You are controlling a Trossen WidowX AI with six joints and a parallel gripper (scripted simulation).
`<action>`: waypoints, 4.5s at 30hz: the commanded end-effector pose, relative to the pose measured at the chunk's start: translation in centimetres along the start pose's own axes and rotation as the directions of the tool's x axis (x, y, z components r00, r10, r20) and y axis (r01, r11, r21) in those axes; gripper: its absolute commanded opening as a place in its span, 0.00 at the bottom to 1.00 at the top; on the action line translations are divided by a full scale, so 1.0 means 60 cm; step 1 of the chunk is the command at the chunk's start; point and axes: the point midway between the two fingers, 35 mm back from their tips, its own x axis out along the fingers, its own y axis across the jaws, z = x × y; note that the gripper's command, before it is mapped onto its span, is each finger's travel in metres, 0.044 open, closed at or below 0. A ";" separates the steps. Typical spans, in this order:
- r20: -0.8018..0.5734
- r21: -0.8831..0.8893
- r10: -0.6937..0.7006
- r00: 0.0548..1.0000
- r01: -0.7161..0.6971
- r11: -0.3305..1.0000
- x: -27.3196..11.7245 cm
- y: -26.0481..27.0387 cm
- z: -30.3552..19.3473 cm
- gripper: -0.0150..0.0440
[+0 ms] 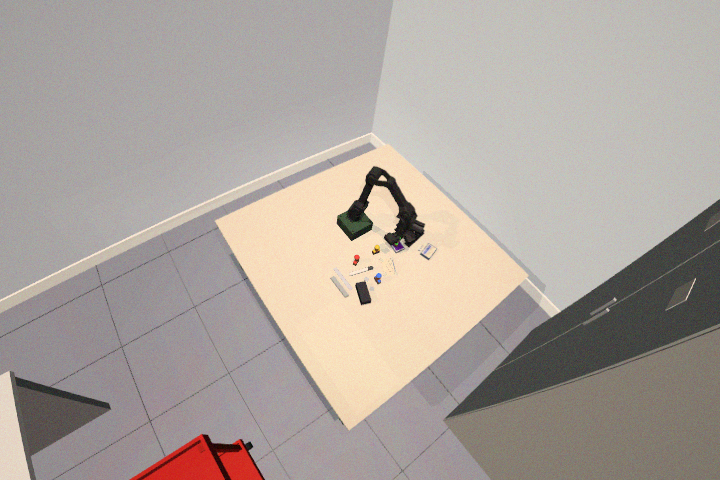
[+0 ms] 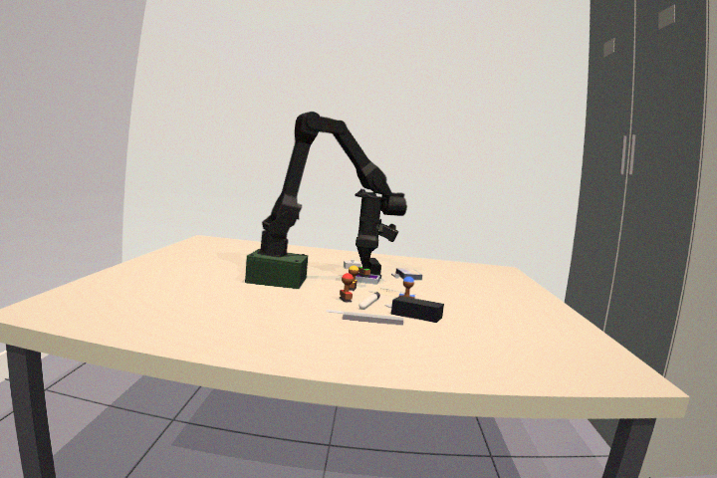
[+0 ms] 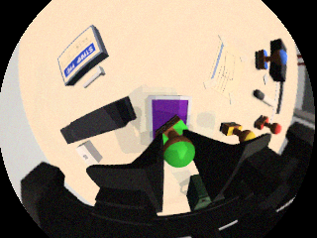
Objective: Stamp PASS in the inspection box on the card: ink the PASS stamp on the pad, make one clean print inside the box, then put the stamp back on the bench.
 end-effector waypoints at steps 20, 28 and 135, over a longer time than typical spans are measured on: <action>0.003 0.000 -0.003 1.000 0.003 1.000 0.004 0.000 0.001 0.25; 0.003 0.000 -0.003 1.000 0.003 1.000 0.004 0.000 0.001 0.25; 0.021 -0.657 -0.009 1.000 0.020 0.754 -0.090 -0.208 0.150 0.25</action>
